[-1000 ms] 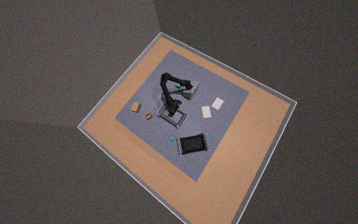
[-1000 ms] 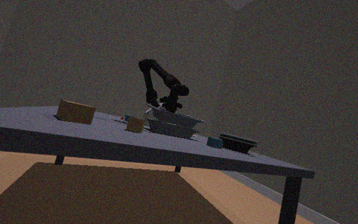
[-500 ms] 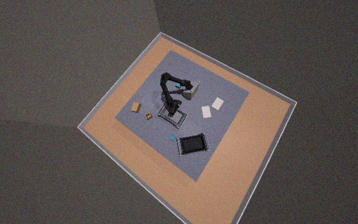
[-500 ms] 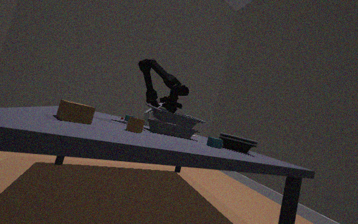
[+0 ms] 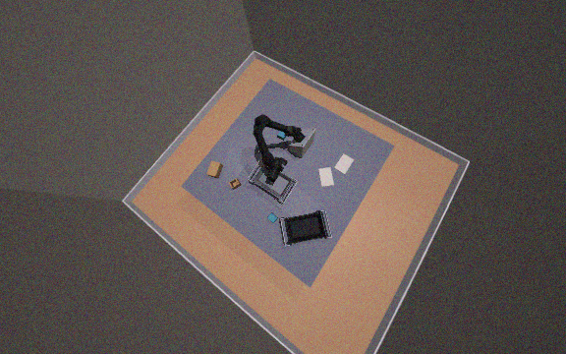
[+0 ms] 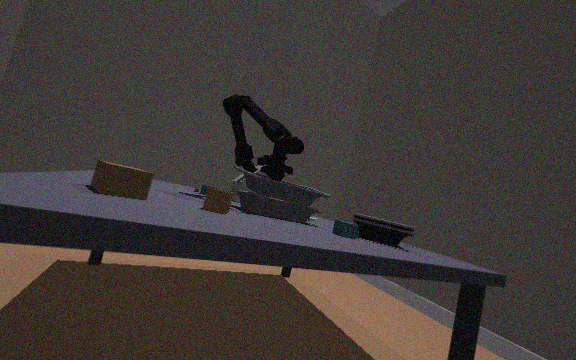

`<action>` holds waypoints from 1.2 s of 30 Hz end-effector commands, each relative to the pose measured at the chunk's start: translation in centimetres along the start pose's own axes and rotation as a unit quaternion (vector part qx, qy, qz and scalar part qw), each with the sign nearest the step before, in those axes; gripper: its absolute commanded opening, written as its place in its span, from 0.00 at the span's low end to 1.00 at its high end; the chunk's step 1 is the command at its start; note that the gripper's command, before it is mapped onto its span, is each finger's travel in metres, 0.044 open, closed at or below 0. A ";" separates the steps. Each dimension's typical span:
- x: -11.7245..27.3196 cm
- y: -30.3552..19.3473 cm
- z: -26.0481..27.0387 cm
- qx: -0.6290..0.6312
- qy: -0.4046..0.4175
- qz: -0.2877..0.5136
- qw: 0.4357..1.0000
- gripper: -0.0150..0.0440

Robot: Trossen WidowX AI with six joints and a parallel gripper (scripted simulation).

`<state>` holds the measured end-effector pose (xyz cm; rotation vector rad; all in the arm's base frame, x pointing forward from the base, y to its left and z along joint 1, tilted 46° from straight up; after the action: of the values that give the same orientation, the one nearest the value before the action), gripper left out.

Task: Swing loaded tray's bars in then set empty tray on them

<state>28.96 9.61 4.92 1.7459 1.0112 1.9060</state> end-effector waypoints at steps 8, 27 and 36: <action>-0.7 0.0 -0.4 0.005 -0.008 -0.001 1.000 0.25; -1.4 -0.1 -0.9 0.009 -0.015 -0.001 1.000 0.25; -1.4 -0.1 -0.9 0.009 -0.015 -0.001 1.000 0.25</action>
<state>28.85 9.04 4.36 1.7434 1.0110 1.9092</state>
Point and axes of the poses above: the point midway between the two fingers, 35 mm back from their tips, its own x axis back along the fingers, its own z axis across the jaws, y = z × x, the point moved 10 cm from there along x, back along the fingers, and after that the axes turned 3 degrees about x, right-handed, at the moved point
